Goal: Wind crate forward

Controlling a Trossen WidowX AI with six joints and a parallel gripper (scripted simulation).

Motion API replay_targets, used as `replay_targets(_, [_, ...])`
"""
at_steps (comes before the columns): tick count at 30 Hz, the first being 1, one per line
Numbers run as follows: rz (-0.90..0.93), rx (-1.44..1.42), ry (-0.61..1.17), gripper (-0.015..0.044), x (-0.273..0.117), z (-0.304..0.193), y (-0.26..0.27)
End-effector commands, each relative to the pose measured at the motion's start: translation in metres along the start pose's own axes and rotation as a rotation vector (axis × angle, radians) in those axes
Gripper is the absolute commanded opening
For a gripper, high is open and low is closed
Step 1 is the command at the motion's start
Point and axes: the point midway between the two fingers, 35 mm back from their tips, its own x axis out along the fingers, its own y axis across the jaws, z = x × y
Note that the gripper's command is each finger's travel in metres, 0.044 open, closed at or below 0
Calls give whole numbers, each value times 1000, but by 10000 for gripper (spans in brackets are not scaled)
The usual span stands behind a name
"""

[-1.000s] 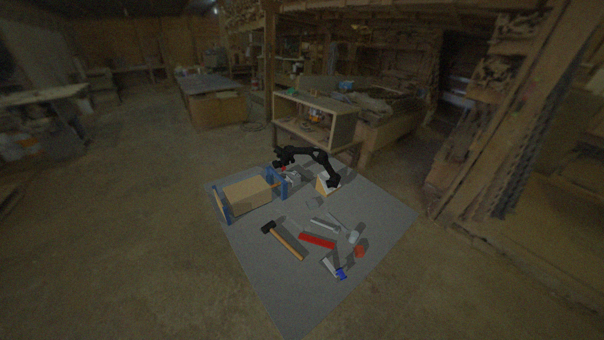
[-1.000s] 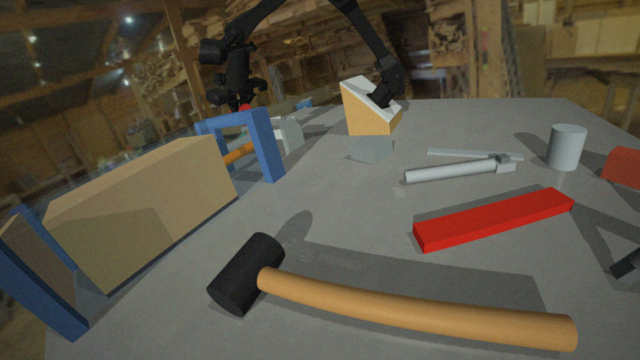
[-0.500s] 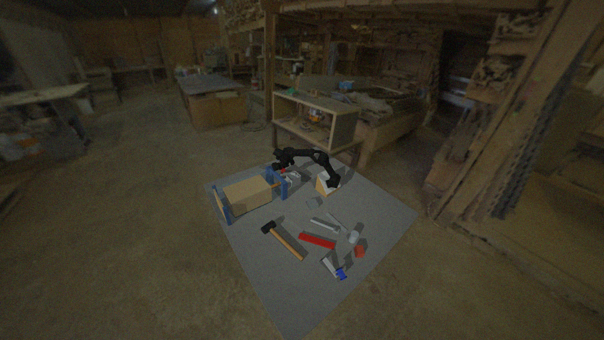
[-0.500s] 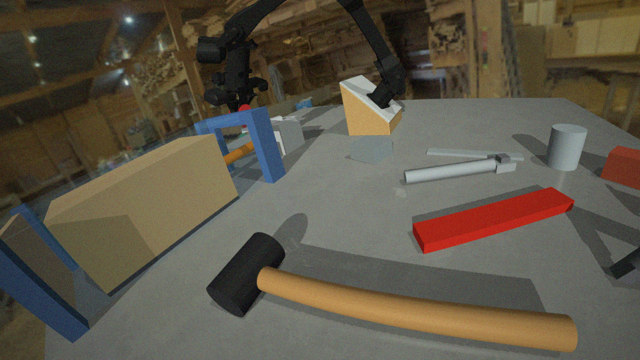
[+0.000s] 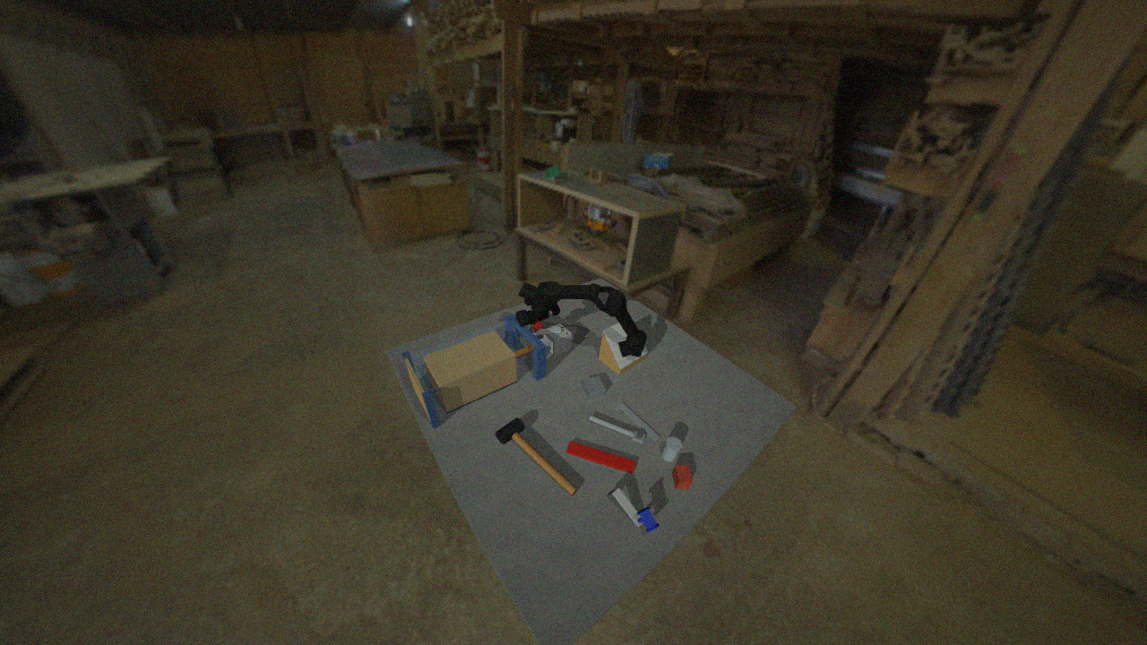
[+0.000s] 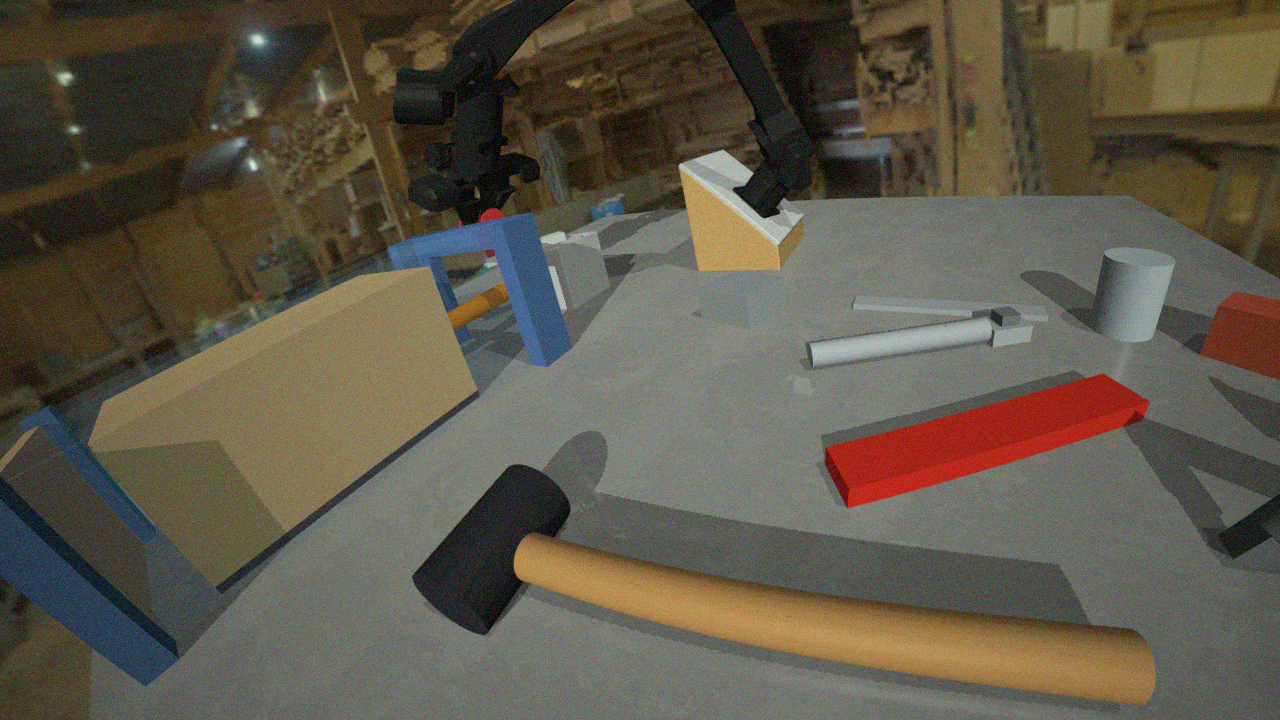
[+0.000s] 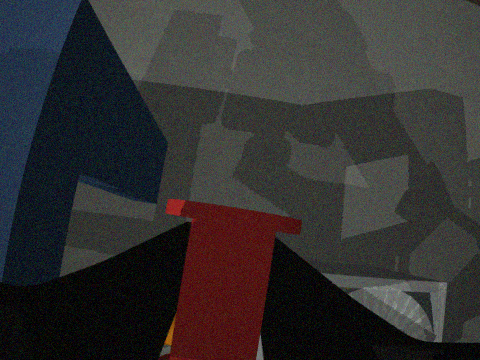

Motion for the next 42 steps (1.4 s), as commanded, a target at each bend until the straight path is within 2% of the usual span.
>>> replay_targets(1, [0,-16,44,0,-4,-24,7])
replay_targets(42, [-2,-16,48,0,-27,-72,1])
